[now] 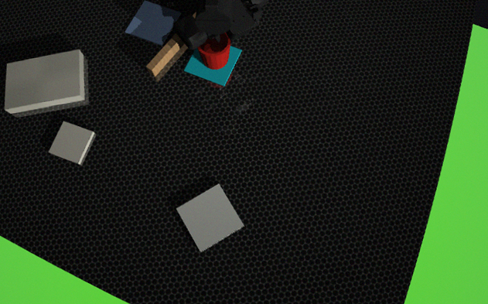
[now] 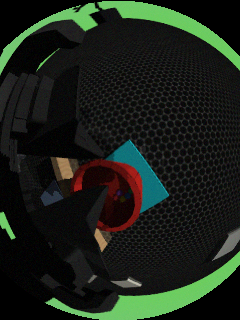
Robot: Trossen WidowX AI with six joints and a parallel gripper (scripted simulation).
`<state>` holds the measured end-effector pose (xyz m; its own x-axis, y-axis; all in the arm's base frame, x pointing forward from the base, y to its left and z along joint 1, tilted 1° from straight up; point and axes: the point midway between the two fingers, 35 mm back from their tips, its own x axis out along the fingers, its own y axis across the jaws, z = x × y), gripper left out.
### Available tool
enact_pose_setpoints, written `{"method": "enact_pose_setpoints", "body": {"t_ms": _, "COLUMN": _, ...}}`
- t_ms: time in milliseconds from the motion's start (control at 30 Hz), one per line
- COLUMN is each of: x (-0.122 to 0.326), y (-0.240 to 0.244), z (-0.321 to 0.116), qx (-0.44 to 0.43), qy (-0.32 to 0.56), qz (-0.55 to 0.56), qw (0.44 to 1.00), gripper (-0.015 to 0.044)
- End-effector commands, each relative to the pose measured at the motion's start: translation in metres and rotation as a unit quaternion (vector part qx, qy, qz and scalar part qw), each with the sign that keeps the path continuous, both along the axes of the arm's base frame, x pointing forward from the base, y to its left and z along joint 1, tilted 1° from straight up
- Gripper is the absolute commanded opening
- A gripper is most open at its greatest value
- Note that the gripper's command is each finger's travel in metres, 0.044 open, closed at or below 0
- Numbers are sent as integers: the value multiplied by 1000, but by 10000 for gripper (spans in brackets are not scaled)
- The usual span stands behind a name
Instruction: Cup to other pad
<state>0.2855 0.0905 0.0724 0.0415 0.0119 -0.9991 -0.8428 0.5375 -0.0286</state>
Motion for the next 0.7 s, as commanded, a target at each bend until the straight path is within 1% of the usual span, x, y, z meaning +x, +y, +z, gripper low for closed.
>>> {"method": "enact_pose_setpoints", "body": {"t_ms": 0, "x": 0, "y": 0, "z": 6, "qx": -1, "qy": -1, "qz": -2, "qw": 1000, "gripper": 128}}
{"method": "enact_pose_setpoints", "body": {"t_ms": 533, "x": -1, "y": 1, "z": 27, "qx": -2, "qy": -1, "qz": -2, "qw": 1000, "gripper": 128}}
{"method": "enact_pose_setpoints", "body": {"t_ms": 667, "x": -1, "y": 1, "z": 23, "qx": 0, "qy": 1, "qz": -1, "qw": 1000, "gripper": 233}}
